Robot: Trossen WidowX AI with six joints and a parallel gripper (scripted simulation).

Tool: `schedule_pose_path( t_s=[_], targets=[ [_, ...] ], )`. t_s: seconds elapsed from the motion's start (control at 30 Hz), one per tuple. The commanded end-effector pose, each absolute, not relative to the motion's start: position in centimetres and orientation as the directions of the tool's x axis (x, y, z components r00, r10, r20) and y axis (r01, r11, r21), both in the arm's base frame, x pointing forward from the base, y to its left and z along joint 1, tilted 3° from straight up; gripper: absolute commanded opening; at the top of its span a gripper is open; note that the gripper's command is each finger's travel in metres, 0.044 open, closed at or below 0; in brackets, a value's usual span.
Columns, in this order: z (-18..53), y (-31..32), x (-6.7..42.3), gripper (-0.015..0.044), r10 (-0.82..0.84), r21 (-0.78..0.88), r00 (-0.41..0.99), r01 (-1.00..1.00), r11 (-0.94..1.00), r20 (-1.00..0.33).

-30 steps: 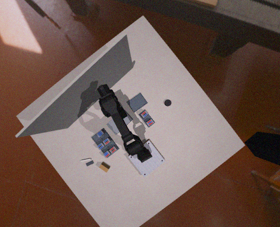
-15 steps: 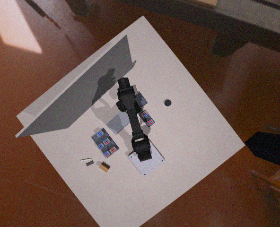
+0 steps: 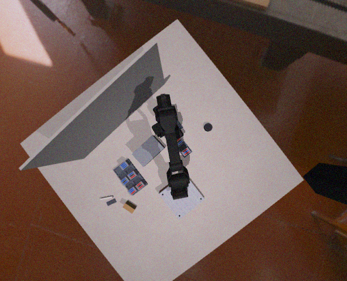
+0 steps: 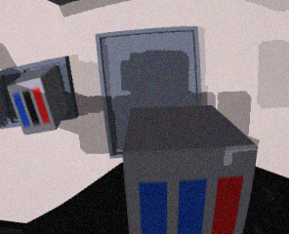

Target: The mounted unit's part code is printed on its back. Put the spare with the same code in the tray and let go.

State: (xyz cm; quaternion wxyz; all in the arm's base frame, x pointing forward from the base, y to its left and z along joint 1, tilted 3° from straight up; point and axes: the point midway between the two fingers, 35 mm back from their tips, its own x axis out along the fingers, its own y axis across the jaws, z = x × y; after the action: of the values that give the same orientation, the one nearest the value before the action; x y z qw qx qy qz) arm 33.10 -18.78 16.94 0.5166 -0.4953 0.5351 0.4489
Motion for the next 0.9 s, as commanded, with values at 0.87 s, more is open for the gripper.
schedule_pose_path(
  t_s=[0.87],
  targets=[
    [14.4,-19.2,33.4,0.0,-0.065,-0.024,0.018,-0.994,0.103,-0.998]
  ],
)
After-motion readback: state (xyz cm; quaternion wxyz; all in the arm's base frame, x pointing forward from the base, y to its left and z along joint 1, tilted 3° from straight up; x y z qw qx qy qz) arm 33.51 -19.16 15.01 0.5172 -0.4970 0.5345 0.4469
